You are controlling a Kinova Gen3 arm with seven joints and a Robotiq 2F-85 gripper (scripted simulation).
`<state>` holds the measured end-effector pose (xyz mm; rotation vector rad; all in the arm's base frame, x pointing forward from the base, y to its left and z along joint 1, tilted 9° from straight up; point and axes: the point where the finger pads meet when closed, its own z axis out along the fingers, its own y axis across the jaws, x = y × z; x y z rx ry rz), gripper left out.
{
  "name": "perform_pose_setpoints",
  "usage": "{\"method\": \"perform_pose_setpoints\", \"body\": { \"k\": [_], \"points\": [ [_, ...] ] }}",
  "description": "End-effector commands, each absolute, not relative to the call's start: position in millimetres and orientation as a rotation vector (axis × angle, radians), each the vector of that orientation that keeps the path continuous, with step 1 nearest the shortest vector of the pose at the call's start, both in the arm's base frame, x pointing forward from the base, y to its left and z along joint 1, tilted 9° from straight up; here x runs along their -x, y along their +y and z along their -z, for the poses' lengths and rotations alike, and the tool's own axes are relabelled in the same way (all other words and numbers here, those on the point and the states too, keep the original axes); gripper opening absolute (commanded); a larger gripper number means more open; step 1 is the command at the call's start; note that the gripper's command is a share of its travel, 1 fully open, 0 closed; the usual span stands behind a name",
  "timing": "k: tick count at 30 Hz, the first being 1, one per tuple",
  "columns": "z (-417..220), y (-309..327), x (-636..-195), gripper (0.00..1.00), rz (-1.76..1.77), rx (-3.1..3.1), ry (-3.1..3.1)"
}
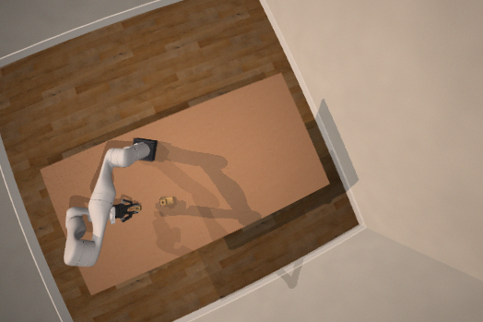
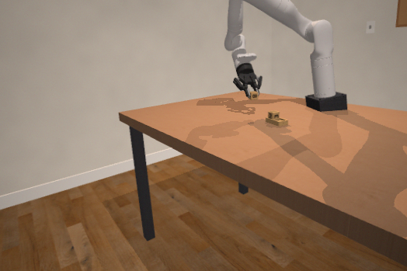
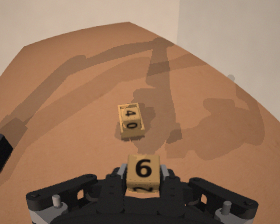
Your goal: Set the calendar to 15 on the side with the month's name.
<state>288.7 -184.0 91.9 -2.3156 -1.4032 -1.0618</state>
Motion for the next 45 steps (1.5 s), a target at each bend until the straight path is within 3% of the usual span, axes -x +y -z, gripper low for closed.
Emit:
{"method": "perform_pose_setpoints", "body": {
  "k": [1, 45],
  "points": [
    [-92, -184, -289, 0.28, 1.063, 2.317, -1.403],
    [-52, -188, -294, 0.28, 1.063, 2.317, -1.403]
  ]
}}
